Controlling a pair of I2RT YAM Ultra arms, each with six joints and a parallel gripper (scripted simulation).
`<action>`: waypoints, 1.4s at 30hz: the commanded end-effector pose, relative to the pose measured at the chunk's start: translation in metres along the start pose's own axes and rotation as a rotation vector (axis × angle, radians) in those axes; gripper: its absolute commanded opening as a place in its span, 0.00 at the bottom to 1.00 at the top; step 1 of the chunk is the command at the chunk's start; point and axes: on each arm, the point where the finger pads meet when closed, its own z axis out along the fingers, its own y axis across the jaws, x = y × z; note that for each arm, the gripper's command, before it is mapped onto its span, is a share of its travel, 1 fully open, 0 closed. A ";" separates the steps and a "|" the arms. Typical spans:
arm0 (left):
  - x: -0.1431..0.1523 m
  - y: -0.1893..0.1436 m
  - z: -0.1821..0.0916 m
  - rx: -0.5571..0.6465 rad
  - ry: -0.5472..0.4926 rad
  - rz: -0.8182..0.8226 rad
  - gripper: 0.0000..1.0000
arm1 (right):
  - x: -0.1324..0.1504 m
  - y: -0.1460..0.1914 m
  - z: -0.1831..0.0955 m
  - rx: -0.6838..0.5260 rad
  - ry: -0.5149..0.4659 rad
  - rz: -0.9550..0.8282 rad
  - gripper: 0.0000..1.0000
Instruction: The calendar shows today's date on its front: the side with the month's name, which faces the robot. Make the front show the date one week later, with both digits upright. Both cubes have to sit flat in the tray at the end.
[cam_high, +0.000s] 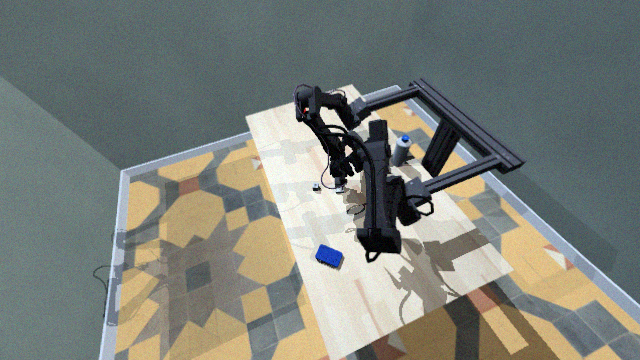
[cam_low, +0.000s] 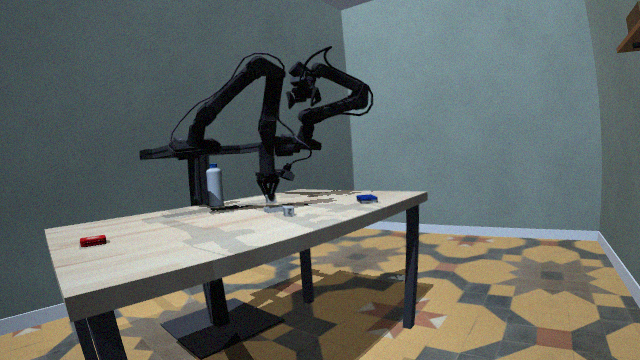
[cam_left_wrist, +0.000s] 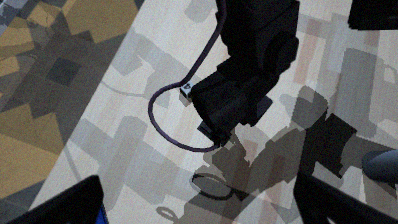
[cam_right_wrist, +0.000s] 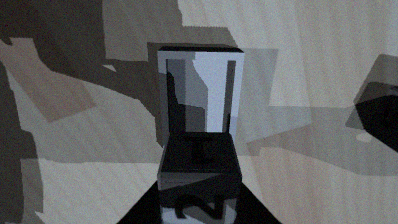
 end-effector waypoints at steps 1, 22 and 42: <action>-0.001 0.003 0.000 -0.019 0.001 0.008 1.00 | -0.006 -0.001 -0.031 0.008 -0.015 0.007 0.27; 0.005 -0.031 -0.003 0.163 0.040 0.199 1.00 | 0.010 0.025 -0.030 0.002 -0.007 0.609 0.27; 0.005 -0.058 -0.004 0.333 0.074 0.421 1.00 | 0.027 0.069 -0.019 -0.030 -0.030 1.234 0.27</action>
